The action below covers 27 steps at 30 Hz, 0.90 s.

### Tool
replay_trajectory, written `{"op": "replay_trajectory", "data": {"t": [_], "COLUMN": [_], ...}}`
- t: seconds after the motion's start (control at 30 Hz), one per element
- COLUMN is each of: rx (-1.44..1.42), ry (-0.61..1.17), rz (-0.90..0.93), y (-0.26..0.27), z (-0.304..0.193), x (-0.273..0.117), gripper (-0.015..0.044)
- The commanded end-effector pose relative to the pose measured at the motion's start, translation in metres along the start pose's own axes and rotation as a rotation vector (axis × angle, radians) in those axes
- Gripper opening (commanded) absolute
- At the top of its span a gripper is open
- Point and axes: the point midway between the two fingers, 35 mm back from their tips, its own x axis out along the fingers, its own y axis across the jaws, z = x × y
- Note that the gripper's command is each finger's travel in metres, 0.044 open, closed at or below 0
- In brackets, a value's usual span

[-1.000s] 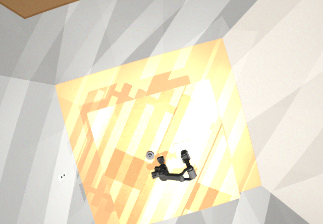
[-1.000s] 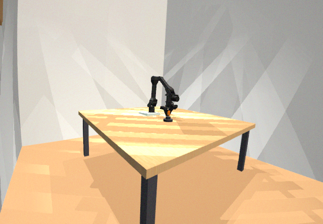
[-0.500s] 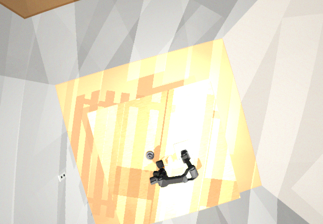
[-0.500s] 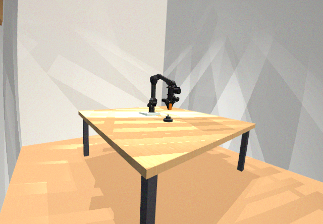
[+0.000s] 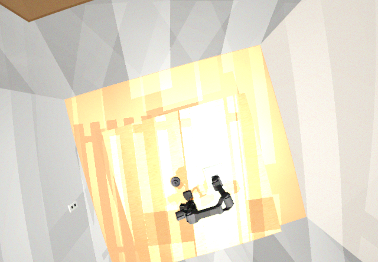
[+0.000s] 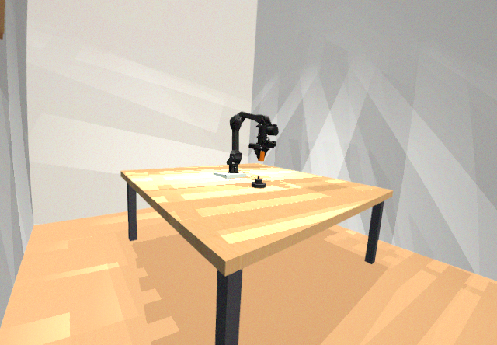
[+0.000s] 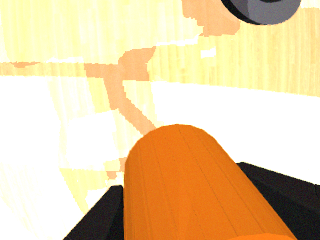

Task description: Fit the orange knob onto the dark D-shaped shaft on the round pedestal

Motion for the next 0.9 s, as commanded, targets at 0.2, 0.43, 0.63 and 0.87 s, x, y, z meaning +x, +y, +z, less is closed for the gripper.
{"op": "replay_trajectory", "data": {"t": [0.2, 0.43, 0.63, 0.87], "rx": [0.001, 0.001, 0.001, 0.001], "ry": [-0.008, -0.010, -0.011, -0.012], "rz": [-0.003, -0.005, -0.006, -0.008], "y": [-0.015, -0.029, -0.041, -0.056], "z": [0.020, 0.035, 0.047, 0.059], "x": [0.003, 0.008, 0.013, 0.020], "gripper": [0.0000, 0.0000, 0.0000, 0.0000]}}
